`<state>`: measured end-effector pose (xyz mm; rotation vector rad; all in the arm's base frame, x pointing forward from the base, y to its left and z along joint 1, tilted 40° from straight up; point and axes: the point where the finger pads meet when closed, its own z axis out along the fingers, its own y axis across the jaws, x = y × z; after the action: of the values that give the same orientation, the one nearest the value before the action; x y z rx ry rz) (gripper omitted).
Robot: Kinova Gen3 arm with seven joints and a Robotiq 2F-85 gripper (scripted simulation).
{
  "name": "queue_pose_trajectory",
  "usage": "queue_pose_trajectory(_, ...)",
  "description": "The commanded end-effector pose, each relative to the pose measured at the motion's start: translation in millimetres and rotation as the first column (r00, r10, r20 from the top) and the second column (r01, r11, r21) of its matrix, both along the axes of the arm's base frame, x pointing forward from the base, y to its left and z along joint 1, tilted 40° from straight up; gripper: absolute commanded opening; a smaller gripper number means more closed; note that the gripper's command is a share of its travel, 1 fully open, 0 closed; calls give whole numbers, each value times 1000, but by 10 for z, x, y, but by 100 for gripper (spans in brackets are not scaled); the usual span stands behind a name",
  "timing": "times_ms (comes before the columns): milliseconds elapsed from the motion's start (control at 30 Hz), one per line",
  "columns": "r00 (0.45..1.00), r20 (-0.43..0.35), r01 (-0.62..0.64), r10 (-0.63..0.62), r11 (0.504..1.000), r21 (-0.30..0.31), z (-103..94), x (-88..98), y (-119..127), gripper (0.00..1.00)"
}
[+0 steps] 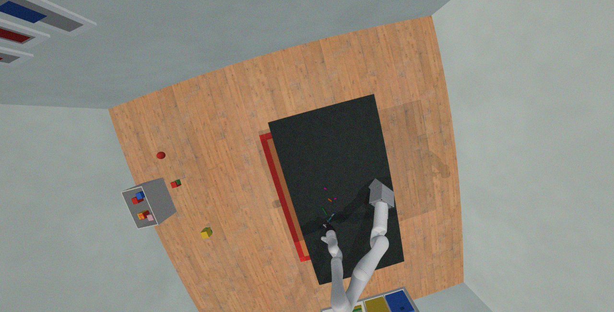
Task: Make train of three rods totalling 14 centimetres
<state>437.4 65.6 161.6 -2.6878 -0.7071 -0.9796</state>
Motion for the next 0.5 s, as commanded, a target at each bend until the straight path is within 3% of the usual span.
queue_pose_trajectory(0,1000,-5,-27,27,1000,4,-35,-14,130,5)
queue_pose_trajectory(467,1000,-5,-27,27,1000,4,-112,42,165,5)
